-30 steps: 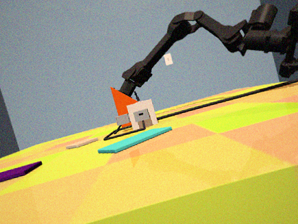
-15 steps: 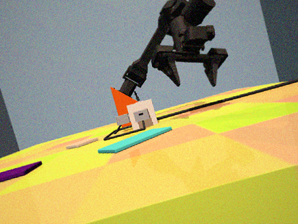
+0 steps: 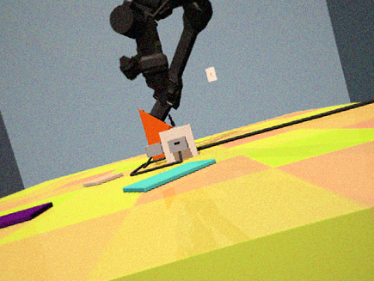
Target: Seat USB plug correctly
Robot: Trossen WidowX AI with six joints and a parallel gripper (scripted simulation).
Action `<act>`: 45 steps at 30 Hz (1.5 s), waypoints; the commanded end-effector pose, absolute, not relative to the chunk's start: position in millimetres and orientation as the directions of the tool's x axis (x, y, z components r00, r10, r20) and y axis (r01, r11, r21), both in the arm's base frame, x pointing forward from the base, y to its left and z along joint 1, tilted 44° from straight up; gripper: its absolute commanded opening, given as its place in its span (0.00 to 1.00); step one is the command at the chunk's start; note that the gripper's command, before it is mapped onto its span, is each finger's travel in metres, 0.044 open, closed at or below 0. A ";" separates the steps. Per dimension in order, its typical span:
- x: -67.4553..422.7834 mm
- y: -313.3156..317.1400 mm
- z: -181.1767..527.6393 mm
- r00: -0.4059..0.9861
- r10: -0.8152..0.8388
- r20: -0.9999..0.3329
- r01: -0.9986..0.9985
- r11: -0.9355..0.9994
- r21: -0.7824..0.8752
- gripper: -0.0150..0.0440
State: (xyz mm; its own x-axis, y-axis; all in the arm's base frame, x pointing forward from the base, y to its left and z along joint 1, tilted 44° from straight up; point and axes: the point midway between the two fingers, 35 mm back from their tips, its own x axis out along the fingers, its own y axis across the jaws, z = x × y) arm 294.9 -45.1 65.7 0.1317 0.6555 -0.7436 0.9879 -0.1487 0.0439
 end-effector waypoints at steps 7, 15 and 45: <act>290.6 -39.9 66.5 0.116 0.679 -0.725 0.984 -0.177 -0.008 1.00; 291.3 -36.0 62.4 0.117 0.679 -0.725 0.984 -0.177 -0.007 1.00; 295.7 -20.7 46.7 0.119 0.676 -0.728 0.985 -0.171 0.003 0.91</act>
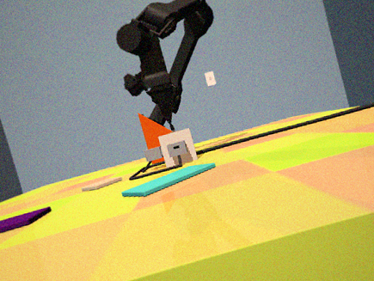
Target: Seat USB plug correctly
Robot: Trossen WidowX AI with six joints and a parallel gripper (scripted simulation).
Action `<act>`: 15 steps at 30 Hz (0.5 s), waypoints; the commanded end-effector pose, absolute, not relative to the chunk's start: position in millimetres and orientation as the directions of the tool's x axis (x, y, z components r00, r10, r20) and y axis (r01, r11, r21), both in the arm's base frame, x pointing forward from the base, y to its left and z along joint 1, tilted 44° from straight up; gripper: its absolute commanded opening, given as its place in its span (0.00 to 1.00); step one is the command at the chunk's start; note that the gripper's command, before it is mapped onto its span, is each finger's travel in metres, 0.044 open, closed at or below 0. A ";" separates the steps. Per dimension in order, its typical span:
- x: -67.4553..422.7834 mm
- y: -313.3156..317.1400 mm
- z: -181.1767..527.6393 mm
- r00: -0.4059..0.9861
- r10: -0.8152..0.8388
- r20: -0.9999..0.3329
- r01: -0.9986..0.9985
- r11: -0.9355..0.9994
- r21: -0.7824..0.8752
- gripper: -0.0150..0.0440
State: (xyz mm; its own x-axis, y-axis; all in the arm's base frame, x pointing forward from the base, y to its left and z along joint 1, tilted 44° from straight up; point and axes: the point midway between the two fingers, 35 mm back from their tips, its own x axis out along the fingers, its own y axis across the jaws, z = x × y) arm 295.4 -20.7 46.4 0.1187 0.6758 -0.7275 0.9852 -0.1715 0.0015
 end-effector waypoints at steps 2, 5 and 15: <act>295.7 -20.7 46.7 0.119 0.676 -0.728 0.985 -0.171 0.003 0.82; 295.7 -20.7 46.7 0.119 0.676 -0.728 0.985 -0.171 0.003 0.69; 295.7 -20.7 46.7 0.119 0.676 -0.728 0.985 -0.171 0.003 0.28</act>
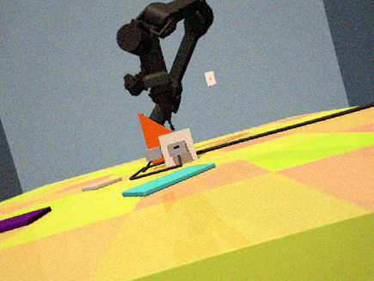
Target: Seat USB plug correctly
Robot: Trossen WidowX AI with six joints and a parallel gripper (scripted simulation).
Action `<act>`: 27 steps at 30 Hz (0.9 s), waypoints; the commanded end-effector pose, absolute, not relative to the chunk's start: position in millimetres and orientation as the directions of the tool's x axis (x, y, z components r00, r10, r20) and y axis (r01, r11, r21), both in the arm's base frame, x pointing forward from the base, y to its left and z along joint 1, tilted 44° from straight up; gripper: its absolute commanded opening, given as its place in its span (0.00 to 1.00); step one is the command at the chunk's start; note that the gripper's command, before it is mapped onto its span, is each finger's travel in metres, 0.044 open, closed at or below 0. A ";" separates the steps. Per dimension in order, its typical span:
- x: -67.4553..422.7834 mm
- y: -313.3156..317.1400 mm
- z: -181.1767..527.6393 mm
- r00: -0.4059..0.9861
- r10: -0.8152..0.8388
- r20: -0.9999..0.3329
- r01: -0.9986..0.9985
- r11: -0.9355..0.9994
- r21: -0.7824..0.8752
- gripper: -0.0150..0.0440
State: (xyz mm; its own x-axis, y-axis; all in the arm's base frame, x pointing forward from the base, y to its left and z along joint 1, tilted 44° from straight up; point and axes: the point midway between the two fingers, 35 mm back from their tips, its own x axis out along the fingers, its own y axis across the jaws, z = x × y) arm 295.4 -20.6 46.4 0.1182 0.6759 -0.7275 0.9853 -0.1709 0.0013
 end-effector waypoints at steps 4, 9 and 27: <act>295.7 -20.7 46.7 0.119 0.676 -0.728 0.985 -0.171 0.003 0.25; 295.7 -20.7 46.7 0.119 0.676 -0.728 0.985 -0.171 0.003 0.25; 294.8 -24.4 50.5 0.118 0.676 -0.728 0.985 -0.171 0.001 0.25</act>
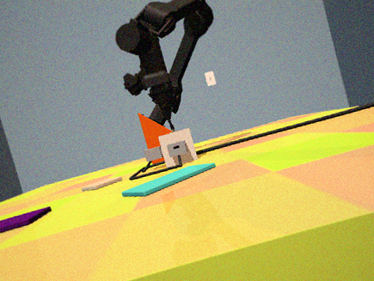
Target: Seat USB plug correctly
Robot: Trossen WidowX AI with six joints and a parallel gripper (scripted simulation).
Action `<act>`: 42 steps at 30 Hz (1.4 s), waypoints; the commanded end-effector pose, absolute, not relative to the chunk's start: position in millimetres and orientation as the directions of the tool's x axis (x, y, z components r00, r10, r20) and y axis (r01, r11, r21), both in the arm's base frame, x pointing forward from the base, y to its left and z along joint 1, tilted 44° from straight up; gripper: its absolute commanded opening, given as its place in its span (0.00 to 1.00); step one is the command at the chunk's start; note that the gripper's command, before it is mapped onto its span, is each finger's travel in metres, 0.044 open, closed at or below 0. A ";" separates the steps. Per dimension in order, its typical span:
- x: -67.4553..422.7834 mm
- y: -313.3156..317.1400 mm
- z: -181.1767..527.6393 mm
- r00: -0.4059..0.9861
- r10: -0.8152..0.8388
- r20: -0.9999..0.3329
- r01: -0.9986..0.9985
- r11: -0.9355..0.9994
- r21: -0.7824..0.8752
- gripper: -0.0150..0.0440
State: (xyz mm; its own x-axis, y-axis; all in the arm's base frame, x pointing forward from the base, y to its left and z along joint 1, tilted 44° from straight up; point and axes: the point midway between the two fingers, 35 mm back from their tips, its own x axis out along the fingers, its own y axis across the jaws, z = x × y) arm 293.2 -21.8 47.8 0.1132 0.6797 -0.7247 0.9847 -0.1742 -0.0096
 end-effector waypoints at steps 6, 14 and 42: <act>294.4 -27.1 53.4 0.118 0.676 -0.728 0.985 -0.171 0.001 0.25; 293.7 -30.8 57.2 0.118 0.676 -0.728 0.985 -0.171 0.001 0.25; 290.9 -39.9 66.8 0.115 0.678 -0.726 0.987 -0.162 0.005 0.25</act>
State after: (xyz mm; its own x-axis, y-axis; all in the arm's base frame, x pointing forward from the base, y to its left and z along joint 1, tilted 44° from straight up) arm 290.2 -39.3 66.1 0.1142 0.6805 -0.7238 0.9848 -0.1734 -0.0076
